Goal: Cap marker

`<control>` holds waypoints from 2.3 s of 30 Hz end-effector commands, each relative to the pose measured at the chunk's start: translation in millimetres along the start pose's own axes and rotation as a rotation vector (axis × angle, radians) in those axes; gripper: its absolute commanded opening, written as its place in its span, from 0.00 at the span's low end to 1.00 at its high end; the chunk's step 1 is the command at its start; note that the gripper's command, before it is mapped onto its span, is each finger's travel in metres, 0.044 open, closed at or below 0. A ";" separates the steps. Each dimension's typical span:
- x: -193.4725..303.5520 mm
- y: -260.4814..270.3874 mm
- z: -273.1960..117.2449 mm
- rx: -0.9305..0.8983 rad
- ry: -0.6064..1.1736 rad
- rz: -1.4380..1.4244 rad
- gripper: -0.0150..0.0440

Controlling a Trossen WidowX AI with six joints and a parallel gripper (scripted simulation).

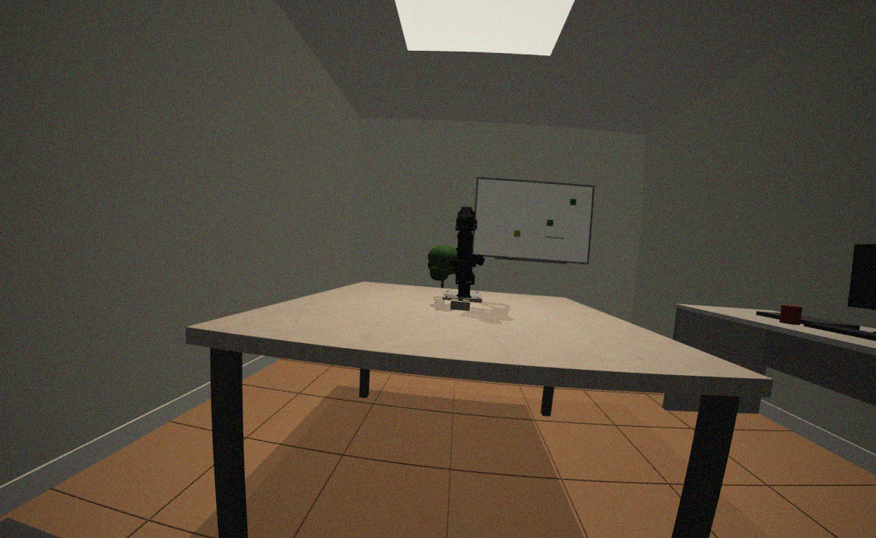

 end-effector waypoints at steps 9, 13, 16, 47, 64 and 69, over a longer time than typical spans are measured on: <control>0.6 1.3 20.9 -0.005 0.004 0.001 0.25; 0.7 1.5 23.2 -0.005 0.004 0.001 0.25; 0.7 1.5 23.1 -0.005 0.004 0.001 0.25; 0.3 0.3 -44.9 -0.001 0.004 0.002 1.00; -1.7 2.1 -44.1 -0.002 0.006 1.073 0.42; -2.1 2.3 -42.3 -0.002 0.006 1.300 0.25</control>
Point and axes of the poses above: the point midway between the two fingers, 35 mm back from their tips, its own z axis out along the fingers, its own y axis across the jaws, x = y × z, the point moved 3 cm from there along -z, back along the fingers, and after that the axes turned 3 degrees about -z, right-handed, at the moved point
